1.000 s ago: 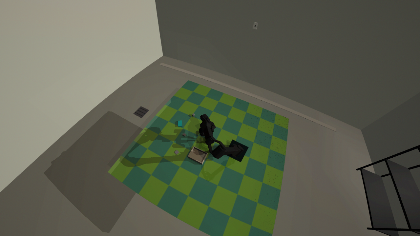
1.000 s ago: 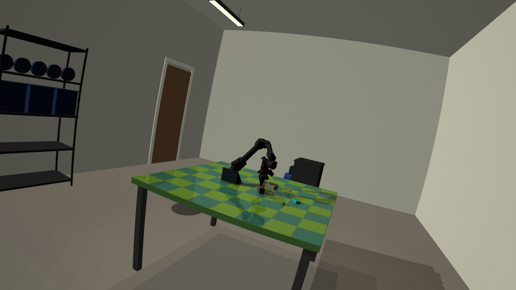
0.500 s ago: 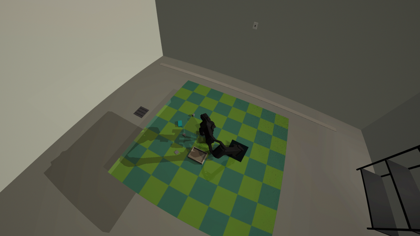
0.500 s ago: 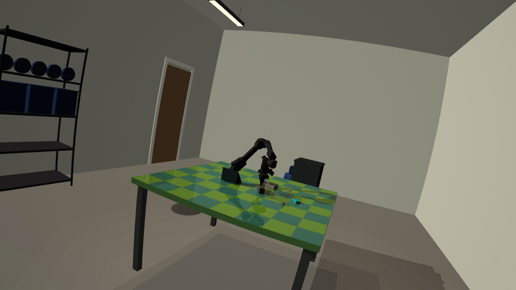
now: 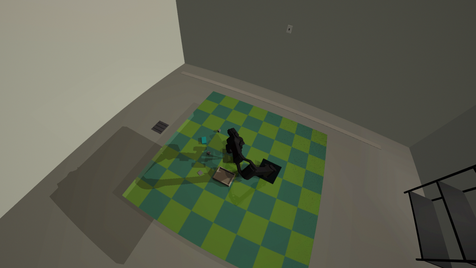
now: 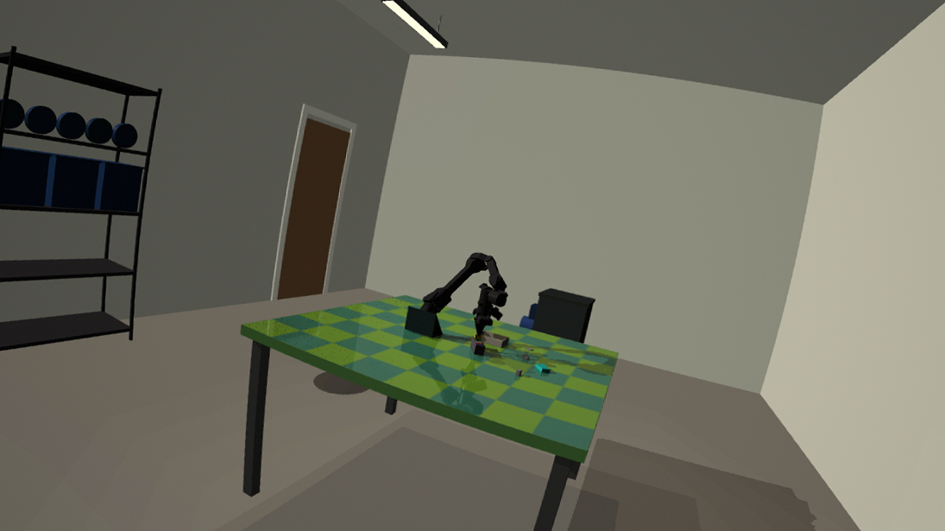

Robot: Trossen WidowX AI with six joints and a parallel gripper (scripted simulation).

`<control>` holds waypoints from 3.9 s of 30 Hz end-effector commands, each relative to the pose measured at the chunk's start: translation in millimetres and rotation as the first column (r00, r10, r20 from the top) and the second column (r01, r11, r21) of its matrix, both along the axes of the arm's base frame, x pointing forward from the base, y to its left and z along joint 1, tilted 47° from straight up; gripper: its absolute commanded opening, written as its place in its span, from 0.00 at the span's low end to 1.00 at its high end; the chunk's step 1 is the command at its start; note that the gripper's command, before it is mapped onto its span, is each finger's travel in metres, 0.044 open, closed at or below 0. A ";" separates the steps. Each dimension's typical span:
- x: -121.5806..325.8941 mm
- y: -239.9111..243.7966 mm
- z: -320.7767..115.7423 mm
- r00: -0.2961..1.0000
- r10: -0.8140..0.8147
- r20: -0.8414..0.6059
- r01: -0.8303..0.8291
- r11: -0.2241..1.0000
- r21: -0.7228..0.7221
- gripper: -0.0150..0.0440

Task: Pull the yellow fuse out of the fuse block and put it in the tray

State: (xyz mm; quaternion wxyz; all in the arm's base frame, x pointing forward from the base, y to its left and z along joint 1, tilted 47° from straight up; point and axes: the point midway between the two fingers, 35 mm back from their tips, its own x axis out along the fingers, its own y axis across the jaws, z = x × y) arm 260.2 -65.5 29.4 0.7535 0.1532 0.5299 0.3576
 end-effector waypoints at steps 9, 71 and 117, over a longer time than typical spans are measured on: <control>-0.4 -5.0 4.5 1.000 0.004 0.004 -0.004 1.000 -0.005 0.25; 23.2 91.5 154.3 1.000 0.003 0.005 -0.003 1.000 0.002 0.25; 23.2 91.5 154.4 1.000 0.003 0.005 -0.003 1.000 0.002 0.81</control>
